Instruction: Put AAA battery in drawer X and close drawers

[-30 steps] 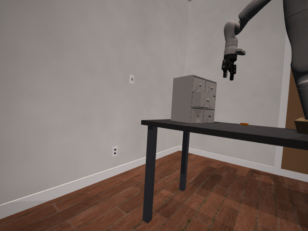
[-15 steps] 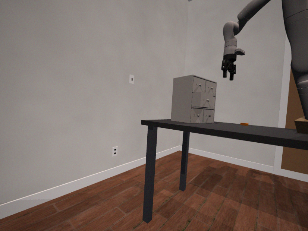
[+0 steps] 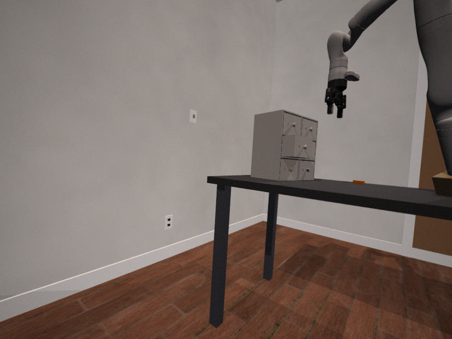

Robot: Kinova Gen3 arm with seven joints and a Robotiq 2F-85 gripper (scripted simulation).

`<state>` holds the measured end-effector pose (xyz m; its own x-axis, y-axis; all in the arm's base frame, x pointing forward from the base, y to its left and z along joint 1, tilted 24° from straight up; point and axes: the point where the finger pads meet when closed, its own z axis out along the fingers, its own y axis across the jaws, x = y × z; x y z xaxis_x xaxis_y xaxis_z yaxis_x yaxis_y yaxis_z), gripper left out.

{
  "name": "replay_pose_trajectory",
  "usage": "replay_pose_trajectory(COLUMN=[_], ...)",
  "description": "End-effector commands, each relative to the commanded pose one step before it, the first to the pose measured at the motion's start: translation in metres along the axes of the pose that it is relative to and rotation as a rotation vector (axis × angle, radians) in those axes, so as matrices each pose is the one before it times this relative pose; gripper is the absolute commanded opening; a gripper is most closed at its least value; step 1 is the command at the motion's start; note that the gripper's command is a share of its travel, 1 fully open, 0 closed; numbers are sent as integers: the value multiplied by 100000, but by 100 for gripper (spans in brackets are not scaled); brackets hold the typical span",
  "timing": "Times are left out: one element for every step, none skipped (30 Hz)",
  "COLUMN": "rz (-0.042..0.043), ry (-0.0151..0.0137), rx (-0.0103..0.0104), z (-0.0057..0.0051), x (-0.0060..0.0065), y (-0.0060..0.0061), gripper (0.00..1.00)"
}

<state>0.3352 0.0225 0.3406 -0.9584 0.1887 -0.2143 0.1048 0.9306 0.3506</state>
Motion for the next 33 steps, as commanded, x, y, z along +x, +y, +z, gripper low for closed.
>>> replay_pose_trajectory(rz=[-6,0,0,0,0,0,0,0,0,0,0,0,0,0,0,0,0,0,0,0,0,0,0,0,0,0,0,0,0,0,0,1,-1], ry=[-149,0,0,0,0,0,0,0,0,0,0,0,1,0,0,-1,1,-1,1,-1,1,0,-1,0,1,0,0,0,-1,1,0,-1,1], rx=[-10,0,0,0,0,0,0,0,0,0,-1,-1,-2,-1,1,4,-5,4,-4,4,-3,-2,3,1,-4,0,0,0,4,-2,-2,7,-7], z=[-48,0,0,0,0,0,0,-2,0,0,-13,-32,-57,-87,-119,-151,-189,-218,-251,-274,-300,-317,-328,-336,-339,0,0,-333,-321,-308,-286,-257,-232], x=[-29,0,0,0,0,0,0,3,0,0,22,55,99,152,210,270,329,387,439,487,526,557,580,592,595,0,0,587,569,540,503,457,404], y=[-1,0,0,0,0,0,0,1,0,0,6,15,26,39,53,66,86,95,113,120,134,141,145,149,152,0,0,148,142,137,128,113,105], gripper=[100,100,100,100,100,100,100,100,100,100,100,100,100,100,100,100,100,100,100,100,100,100,100,100,100,100,100,100,100,100,100,100,100])
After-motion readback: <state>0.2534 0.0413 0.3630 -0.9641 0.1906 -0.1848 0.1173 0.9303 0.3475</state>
